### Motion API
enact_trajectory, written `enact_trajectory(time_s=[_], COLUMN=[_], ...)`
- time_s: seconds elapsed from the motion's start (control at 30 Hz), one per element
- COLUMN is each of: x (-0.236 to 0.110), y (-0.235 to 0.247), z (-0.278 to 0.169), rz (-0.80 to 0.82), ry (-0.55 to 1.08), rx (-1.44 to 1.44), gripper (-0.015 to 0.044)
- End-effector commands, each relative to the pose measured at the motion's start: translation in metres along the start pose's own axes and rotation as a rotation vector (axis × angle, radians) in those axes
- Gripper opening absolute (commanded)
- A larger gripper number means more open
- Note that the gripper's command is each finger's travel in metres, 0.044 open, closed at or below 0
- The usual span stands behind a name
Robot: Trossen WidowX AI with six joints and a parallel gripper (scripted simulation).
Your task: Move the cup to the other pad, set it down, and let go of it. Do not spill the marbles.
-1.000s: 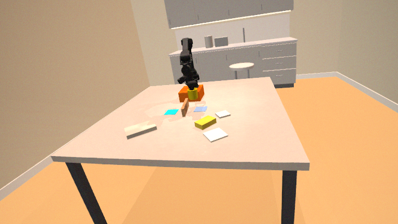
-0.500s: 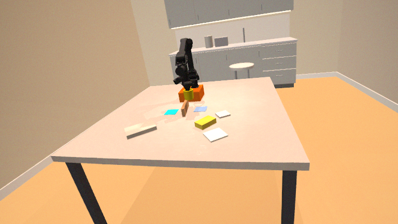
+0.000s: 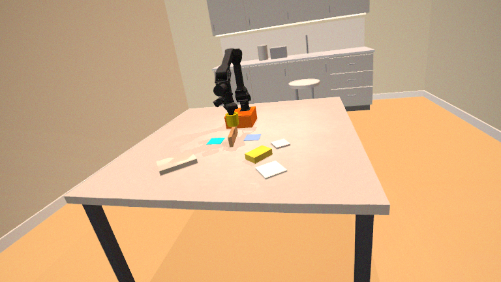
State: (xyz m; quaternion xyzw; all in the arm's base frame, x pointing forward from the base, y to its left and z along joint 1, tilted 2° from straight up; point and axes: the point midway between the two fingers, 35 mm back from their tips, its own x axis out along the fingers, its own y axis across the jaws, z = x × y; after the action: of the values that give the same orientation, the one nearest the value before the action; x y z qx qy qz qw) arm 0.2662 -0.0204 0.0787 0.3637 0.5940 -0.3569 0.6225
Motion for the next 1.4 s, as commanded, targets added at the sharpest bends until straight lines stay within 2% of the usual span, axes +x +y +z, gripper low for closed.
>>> enact_trajectory(time_s=[0.0,1.37], x=[-0.002,-0.004], y=[-0.001,-0.033], z=[0.008,0.090], rz=[0.009,0.007], ry=[-0.001,-0.008], rx=[-0.003,-0.004], gripper=[0.0000,0.0000])
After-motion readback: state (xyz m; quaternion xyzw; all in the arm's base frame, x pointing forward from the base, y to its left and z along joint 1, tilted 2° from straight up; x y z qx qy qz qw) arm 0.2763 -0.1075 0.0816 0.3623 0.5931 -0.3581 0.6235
